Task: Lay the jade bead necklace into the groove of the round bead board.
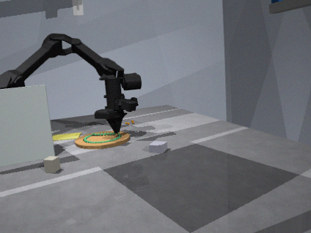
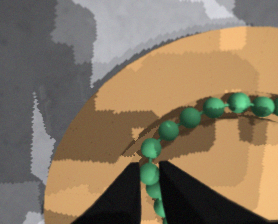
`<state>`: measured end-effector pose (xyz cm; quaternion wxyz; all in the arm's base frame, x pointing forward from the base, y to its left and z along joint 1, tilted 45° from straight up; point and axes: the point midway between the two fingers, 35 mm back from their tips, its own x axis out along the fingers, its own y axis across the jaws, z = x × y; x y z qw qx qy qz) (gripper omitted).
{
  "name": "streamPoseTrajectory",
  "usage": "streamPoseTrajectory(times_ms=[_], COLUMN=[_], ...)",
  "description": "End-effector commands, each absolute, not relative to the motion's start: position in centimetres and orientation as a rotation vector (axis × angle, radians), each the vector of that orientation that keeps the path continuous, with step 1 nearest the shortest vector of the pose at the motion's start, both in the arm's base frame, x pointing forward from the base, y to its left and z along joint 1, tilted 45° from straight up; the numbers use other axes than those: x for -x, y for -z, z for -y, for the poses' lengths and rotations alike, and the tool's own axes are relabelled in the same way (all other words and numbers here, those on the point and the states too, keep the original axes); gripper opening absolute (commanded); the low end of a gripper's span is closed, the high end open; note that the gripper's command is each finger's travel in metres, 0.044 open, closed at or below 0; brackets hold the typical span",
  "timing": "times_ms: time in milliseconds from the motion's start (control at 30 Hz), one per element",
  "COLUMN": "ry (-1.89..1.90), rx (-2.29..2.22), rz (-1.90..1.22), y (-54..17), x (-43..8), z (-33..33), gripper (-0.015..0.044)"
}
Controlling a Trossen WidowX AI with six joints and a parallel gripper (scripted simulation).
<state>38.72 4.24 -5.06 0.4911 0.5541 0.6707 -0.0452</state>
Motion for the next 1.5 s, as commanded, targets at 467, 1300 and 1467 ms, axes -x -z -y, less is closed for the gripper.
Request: streamPoseTrajectory(times_ms=[467, 1300, 1467], ry=[0.101, 0.101, 0.101], rx=[-1.342, -1.342, -1.342], rz=[-1.623, -1.622, -1.622], y=[5.31, 4.85, 4.85], x=[-39.41, -39.23, -39.23], z=[-4.74, -4.22, -4.22], gripper=[0.0000, 0.0440, 0.0440])
